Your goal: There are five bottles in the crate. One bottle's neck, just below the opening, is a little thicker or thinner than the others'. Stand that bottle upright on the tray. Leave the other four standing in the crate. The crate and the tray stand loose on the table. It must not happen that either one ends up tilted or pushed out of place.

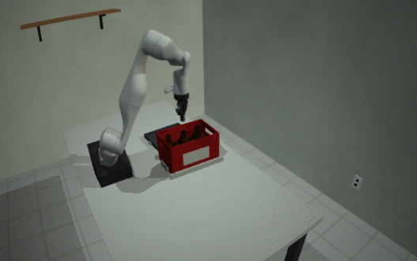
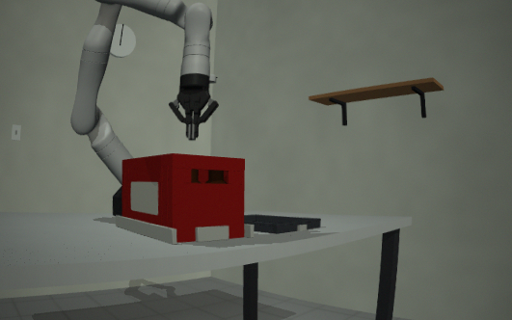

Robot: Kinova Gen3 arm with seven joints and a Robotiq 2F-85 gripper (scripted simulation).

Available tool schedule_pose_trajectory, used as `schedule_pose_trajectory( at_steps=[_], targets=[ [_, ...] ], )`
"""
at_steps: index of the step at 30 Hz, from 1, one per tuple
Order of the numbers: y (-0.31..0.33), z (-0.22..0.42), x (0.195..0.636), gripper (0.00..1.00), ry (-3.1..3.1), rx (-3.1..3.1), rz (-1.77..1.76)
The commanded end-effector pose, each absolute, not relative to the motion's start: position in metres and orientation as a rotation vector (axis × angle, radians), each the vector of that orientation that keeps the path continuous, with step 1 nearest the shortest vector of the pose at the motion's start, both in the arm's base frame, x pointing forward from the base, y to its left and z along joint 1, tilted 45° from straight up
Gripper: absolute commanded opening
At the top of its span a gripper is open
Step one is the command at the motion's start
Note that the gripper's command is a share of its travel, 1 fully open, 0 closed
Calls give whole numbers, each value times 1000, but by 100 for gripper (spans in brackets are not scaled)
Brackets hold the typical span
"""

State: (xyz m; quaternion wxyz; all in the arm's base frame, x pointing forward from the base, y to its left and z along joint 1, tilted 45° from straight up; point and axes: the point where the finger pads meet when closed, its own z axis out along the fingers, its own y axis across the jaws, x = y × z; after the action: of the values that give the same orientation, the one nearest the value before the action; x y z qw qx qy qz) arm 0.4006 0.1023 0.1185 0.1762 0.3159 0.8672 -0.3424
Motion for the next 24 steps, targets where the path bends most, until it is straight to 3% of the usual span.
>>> schedule_pose_trajectory(
  at_steps=[1,15,24],
  targets=[
    [103,119,401,0,2456,893,-967],
    [102,120,404,0,2456,893,-967],
    [58,175,485,0,2457,892,-965]
  ],
)
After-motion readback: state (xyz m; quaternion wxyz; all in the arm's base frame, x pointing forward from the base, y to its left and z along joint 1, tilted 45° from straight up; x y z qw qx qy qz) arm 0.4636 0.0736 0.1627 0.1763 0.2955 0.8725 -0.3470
